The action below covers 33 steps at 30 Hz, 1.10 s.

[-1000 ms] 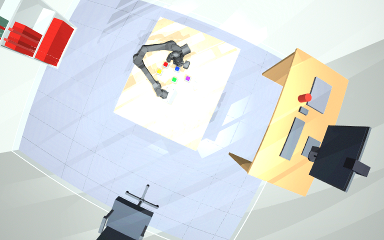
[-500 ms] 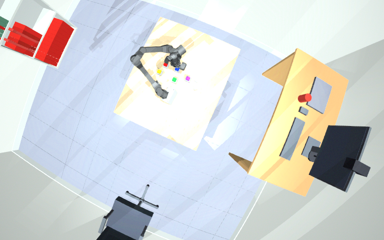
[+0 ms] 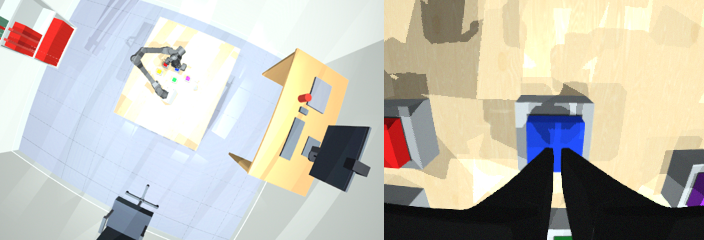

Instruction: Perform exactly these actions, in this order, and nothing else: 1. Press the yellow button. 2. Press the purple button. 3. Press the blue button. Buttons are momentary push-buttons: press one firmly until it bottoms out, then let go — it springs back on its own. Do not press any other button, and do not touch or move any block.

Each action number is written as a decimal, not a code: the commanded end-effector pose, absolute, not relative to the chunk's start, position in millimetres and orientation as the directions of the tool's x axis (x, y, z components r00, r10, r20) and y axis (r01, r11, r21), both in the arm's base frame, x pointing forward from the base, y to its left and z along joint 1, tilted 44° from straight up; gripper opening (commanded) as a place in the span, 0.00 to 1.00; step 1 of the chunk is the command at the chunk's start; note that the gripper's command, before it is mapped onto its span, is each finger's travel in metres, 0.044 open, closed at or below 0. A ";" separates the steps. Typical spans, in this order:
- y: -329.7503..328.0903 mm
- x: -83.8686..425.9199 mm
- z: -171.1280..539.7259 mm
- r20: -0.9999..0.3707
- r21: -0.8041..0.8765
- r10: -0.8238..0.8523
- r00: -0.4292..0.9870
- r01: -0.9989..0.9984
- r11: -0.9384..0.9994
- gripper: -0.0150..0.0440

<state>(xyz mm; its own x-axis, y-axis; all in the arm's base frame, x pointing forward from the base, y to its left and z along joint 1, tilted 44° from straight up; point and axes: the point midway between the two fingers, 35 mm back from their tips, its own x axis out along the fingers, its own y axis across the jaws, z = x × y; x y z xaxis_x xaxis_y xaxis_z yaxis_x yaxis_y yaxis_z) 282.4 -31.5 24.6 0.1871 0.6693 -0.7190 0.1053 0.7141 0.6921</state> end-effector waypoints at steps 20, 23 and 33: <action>-18.4 284.9 11.5 -0.715 0.696 0.673 0.188 0.109 0.710 0.29; -18.4 284.9 11.5 -0.715 0.696 0.673 0.188 0.109 0.710 0.29; -42.1 278.4 36.3 -0.716 0.695 0.672 0.188 0.109 0.710 0.29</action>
<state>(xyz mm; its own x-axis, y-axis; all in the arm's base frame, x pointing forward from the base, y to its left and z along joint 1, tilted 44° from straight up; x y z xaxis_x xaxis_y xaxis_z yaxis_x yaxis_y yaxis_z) 279.8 -36.9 29.2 0.1882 0.6744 -0.7140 0.1152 0.7068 0.6979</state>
